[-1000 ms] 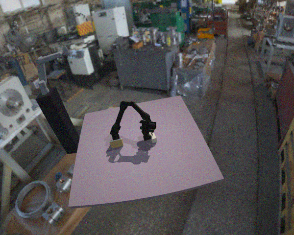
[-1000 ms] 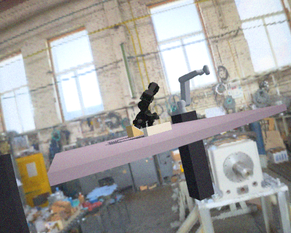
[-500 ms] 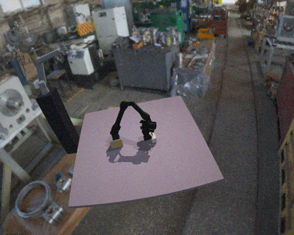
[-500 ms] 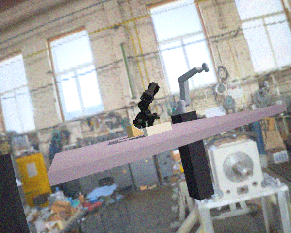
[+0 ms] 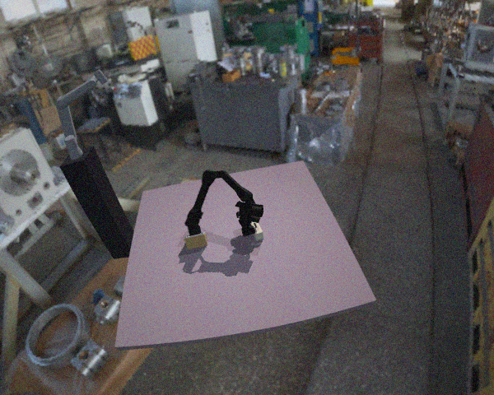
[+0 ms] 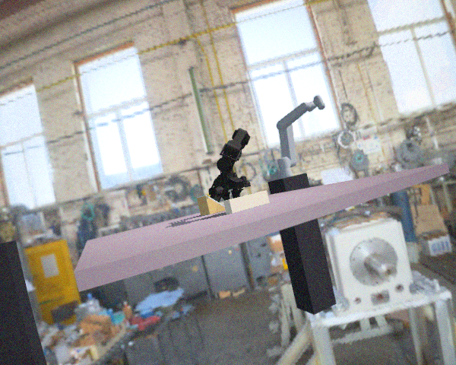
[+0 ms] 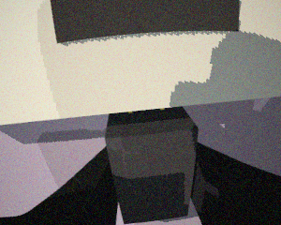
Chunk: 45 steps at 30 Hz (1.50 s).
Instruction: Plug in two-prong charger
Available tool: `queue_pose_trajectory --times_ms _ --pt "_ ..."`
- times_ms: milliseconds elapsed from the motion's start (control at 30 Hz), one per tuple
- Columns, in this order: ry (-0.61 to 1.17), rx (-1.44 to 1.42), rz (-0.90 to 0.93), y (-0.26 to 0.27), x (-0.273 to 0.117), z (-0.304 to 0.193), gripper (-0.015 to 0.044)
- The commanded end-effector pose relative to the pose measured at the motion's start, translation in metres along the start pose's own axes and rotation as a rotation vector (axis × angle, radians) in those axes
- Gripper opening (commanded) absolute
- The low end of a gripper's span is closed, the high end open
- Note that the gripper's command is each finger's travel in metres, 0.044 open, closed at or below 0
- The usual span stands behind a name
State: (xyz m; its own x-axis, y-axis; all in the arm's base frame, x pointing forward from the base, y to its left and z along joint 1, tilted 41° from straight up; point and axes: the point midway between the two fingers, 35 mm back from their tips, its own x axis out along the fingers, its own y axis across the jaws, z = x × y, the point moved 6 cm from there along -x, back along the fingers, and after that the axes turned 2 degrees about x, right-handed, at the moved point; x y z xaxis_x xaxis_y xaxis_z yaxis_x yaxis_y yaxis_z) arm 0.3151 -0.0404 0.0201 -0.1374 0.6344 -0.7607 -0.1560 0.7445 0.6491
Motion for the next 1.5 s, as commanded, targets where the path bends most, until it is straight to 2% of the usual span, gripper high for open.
queue_pose_trajectory --times_ms 0,1467 --pt "-0.004 0.001 0.001 0.0 -0.001 0.002 0.0" --pt "-0.005 0.001 0.001 0.001 -0.002 0.015 0.0"
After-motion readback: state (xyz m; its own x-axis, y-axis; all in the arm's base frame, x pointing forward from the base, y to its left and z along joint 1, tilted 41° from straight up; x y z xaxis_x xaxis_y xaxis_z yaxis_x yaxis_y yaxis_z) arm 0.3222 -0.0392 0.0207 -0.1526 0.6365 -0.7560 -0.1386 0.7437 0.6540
